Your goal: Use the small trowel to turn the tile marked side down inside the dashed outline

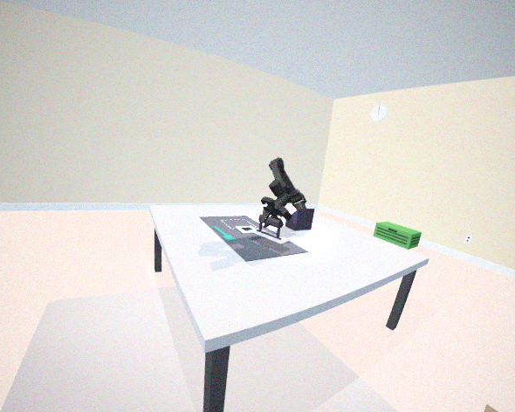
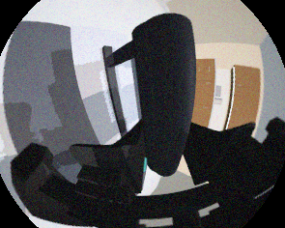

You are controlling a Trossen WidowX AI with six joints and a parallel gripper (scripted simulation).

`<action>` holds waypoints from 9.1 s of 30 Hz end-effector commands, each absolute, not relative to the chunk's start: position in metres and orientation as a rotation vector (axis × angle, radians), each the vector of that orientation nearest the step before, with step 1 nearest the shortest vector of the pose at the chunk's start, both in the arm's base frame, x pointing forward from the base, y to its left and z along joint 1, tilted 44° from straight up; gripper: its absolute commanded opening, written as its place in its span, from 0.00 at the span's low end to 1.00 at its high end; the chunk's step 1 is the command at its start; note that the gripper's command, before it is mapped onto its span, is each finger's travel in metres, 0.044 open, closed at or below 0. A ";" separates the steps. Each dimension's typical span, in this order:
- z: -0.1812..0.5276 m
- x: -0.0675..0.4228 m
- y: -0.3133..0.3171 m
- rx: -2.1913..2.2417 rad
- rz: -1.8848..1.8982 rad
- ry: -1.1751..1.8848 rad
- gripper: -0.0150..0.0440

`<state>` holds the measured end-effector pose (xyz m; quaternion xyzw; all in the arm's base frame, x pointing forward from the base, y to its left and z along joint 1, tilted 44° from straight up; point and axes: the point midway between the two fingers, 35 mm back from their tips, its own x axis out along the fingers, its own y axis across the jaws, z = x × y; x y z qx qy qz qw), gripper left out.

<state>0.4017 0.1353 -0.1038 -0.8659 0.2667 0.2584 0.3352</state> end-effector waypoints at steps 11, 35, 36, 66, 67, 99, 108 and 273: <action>-0.071 0.382 0.092 -2.090 0.352 0.786 0.25; -0.092 0.382 0.073 -2.091 0.352 0.787 0.25; -0.093 0.382 0.072 -2.091 0.352 0.787 0.25; -0.078 0.381 0.039 -2.093 0.353 0.789 0.25; -0.077 0.381 0.038 -2.094 0.353 0.789 0.25; -0.041 0.380 0.044 -2.191 0.320 0.826 0.25; -0.022 0.380 0.044 -2.191 0.320 0.826 0.25; -0.062 0.422 0.104 -2.450 1.169 0.680 0.25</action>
